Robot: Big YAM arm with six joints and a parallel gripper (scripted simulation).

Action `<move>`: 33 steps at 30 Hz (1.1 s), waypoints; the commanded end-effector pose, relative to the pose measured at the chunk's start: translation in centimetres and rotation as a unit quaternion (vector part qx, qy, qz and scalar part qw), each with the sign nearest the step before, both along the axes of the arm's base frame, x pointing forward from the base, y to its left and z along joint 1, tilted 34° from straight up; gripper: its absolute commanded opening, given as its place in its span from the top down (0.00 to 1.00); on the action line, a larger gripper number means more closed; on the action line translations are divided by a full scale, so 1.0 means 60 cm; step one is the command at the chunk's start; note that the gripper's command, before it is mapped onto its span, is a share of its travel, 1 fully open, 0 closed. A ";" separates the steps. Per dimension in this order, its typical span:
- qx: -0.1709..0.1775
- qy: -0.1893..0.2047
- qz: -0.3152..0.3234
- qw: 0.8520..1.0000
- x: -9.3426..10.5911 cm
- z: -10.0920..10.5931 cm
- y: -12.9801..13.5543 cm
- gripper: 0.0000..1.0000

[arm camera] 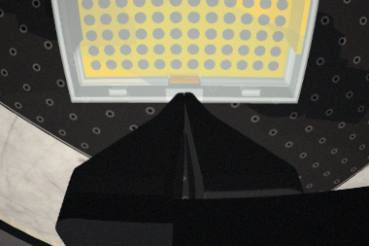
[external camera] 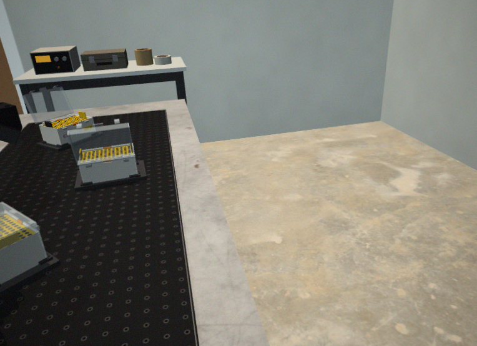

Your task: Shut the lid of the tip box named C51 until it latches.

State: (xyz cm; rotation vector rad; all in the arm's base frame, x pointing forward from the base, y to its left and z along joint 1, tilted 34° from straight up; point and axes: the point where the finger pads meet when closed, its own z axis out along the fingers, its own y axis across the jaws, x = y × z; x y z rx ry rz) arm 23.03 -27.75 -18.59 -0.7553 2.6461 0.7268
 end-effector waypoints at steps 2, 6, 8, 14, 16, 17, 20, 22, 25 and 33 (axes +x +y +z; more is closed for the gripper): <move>-0.026 -0.016 -0.009 0.999 0.008 0.029 -0.061 1.00; -0.027 -0.016 -0.009 0.999 0.006 0.039 -0.067 1.00; -0.027 -0.016 -0.009 0.999 0.005 0.044 -0.070 1.00; -0.021 -0.013 -0.009 1.000 0.000 0.045 -0.070 1.00; -0.027 -0.015 -0.008 0.999 0.002 0.058 -0.079 1.00; -0.027 -0.016 -0.009 0.999 0.002 0.061 -0.081 1.00; -0.026 -0.014 -0.011 1.000 0.001 0.060 -0.080 1.00; -0.022 -0.012 -0.011 1.000 -0.001 0.051 -0.075 1.00; -0.019 -0.010 -0.011 1.000 -0.004 0.050 -0.069 1.00; -0.019 -0.010 -0.011 1.000 -0.004 0.050 -0.069 1.00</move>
